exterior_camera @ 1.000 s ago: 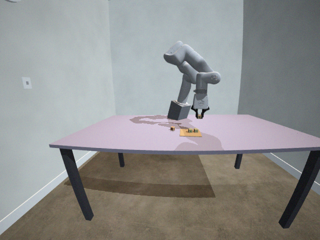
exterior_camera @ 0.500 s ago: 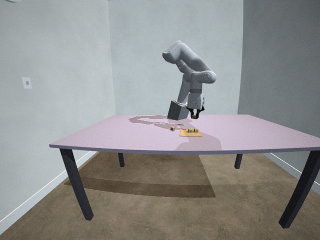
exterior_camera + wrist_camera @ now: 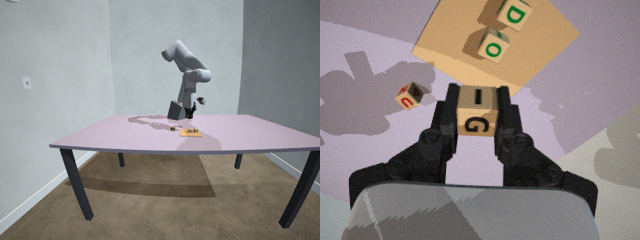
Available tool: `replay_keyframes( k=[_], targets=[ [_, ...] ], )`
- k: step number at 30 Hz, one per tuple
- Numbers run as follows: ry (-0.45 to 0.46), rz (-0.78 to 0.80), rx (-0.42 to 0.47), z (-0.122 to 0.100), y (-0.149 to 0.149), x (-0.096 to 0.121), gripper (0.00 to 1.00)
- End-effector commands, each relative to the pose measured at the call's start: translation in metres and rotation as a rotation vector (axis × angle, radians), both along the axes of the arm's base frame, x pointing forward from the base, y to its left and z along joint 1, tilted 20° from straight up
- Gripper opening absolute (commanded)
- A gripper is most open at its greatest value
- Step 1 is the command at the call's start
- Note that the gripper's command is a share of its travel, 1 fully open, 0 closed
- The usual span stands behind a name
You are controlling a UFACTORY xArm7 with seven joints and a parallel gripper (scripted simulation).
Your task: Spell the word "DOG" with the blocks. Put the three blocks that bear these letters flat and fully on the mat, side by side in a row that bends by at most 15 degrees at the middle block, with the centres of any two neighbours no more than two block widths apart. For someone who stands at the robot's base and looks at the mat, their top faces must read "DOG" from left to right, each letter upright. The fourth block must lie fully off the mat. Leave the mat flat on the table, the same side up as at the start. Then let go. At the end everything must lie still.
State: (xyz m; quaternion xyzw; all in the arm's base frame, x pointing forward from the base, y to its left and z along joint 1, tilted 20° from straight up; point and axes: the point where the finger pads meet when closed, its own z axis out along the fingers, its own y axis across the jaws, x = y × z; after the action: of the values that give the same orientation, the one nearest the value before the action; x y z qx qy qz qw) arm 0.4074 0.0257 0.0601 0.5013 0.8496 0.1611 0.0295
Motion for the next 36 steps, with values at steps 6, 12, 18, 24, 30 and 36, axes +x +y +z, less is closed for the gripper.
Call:
replay_keyframes(
  k=[6,12,18,24,30,36],
  targets=[
    [0.047,-0.269,0.062,0.0,-0.023,0.007,0.21],
    [0.066,-0.375,0.088,0.0,-0.032,0.01,0.21],
    [0.067,-0.378,0.089,0.0,-0.032,0.01,0.21],
    [0.067,-0.378,0.089,0.0,-0.032,0.01,0.21],
    [0.07,-0.383,0.091,-0.001,-0.032,0.01,0.21],
    [0.077,-0.394,0.093,-0.009,-0.03,0.012,0.21]
  ],
)
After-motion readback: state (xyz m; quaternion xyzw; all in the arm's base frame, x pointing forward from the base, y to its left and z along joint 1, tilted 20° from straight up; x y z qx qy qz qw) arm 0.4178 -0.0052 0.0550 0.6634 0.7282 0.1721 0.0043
